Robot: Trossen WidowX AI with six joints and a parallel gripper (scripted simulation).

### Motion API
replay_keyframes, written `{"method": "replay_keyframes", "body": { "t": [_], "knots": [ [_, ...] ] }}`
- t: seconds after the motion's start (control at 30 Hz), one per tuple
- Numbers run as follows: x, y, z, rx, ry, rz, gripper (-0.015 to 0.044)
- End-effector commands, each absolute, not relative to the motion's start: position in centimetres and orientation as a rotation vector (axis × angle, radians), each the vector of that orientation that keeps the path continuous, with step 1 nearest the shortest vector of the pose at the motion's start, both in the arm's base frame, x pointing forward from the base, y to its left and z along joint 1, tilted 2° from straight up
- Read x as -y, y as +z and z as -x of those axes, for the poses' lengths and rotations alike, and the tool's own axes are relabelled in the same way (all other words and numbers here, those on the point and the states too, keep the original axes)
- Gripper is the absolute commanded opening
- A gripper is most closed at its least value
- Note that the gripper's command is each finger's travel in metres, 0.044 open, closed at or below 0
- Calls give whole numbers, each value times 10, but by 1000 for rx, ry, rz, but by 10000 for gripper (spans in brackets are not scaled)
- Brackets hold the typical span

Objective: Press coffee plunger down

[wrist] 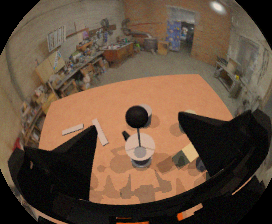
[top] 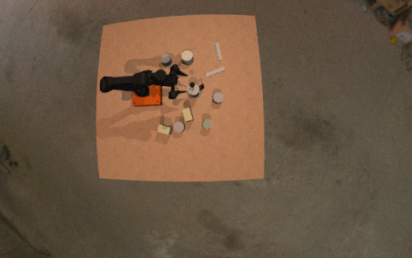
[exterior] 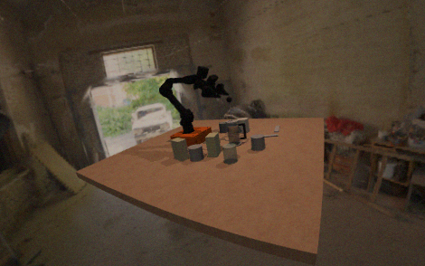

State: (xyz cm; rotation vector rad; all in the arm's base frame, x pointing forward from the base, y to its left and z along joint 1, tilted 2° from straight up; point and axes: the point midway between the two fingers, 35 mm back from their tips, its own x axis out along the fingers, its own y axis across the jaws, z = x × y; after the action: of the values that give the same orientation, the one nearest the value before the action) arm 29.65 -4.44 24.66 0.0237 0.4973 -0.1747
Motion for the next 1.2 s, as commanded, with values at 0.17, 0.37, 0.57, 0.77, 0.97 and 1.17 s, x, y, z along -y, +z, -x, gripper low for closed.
{"method": "replay_keyframes", "body": {
  "t": [0.17, 0.37, 0.57, 0.77, 0.97, 1.17],
  "knots": [
    [47, 237, -308, -504, -177, -18, 440],
    [49, 233, -316, -504, -177, -18, 440],
    [51, 228, -324, -503, -177, -18, 440],
    [51, 226, -327, -503, -177, -17, 387],
    [51, 226, -327, -503, -177, -17, 230],
    [51, 226, -327, -503, -177, -17, 131]
  ]
}}
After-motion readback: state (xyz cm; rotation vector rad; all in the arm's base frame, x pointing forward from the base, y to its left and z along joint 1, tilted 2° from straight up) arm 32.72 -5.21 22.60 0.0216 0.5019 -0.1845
